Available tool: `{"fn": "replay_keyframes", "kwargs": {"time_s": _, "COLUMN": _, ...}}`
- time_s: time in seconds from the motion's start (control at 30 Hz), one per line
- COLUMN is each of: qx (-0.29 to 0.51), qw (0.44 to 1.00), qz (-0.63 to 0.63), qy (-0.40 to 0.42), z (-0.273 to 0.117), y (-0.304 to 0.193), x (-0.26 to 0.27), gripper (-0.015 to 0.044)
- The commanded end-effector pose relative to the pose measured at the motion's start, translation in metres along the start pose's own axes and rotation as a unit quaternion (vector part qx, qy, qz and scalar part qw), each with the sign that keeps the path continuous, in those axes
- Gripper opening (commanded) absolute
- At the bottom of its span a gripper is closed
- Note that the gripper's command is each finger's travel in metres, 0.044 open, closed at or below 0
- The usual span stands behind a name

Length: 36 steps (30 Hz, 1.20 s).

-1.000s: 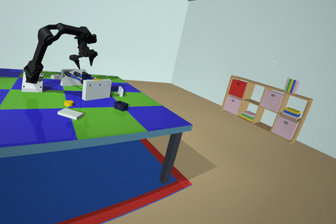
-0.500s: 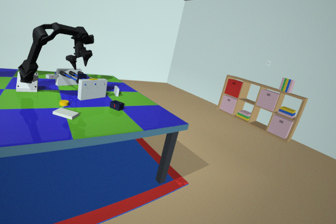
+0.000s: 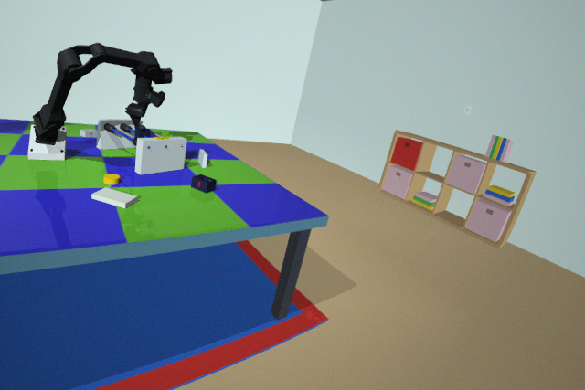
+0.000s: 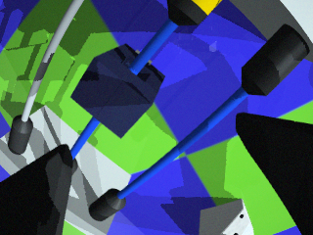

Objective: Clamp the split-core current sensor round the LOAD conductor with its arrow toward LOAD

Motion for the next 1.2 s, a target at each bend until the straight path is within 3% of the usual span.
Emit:
{"fn": "replay_keyframes", "kwargs": {"time_s": 0.0, "qx": 0.053, "qw": 0.942, "qz": -0.308, "qy": 0.119, "z": -0.017, "y": 0.028, "x": -0.035, "gripper": 0.044}}
{"fn": "replay_keyframes", "kwargs": {"time_s": 0.57, "qx": -0.01, "qw": 0.786, "qz": -0.569, "qy": 0.24, "z": -0.034, "y": 0.048, "x": -0.068, "gripper": 0.044}}
{"fn": "replay_keyframes", "kwargs": {"time_s": 1.03, "qx": -0.125, "qw": 0.593, "qz": -0.746, "qy": 0.277, "z": -0.048, "y": 0.06, "x": -0.09, "gripper": 0.044}}
{"fn": "replay_keyframes", "kwargs": {"time_s": 1.17, "qx": -0.131, "qw": 0.584, "qz": -0.752, "qy": 0.277, "z": -0.048, "y": 0.06, "x": -0.091, "gripper": 0.044}}
Point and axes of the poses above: the point midway between the two fingers, 35 mm back from their tips, its own z axis out along the fingers, its own x axis across the jaws, y = z × x, the point moved 3 cm from there along -z, back along the fingers, and after that the axes turned 14 degrees about z, right-handed, at the moved point
